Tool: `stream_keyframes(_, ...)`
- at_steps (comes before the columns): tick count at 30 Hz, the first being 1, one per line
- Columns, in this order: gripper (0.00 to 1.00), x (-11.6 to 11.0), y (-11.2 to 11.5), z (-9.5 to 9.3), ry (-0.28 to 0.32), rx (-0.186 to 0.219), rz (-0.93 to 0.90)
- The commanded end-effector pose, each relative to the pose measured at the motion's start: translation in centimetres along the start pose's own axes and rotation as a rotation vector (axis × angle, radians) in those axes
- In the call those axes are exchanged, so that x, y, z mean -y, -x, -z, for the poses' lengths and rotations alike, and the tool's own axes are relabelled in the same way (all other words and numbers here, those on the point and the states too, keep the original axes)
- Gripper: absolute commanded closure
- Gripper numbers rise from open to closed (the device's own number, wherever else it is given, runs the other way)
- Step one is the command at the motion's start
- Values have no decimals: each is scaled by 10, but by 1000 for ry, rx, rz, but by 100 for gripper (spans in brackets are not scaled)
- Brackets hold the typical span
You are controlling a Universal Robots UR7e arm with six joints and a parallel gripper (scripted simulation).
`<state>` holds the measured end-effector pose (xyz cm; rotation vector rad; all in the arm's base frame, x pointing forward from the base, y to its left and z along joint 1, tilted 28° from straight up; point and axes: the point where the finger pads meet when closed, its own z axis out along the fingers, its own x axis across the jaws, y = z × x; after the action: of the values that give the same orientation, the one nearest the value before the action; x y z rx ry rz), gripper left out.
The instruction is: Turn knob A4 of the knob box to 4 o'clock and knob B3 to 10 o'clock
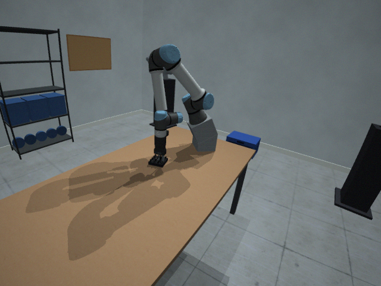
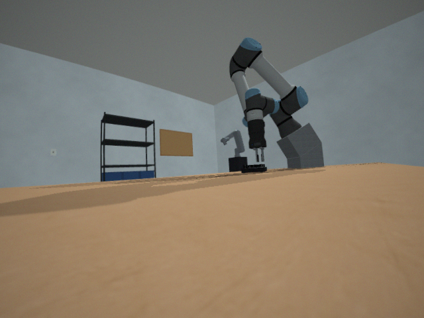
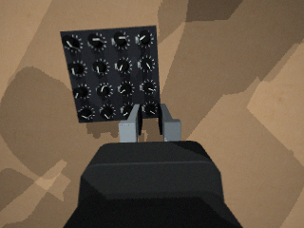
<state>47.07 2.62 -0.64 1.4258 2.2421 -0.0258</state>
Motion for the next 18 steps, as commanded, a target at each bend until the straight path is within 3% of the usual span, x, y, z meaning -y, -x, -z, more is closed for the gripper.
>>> stream_keyframes(1, 54, 0, 0, -3, 1, 1, 0)
stream_keyframes(18, 54, -1, 0, -5, 1, 1, 0)
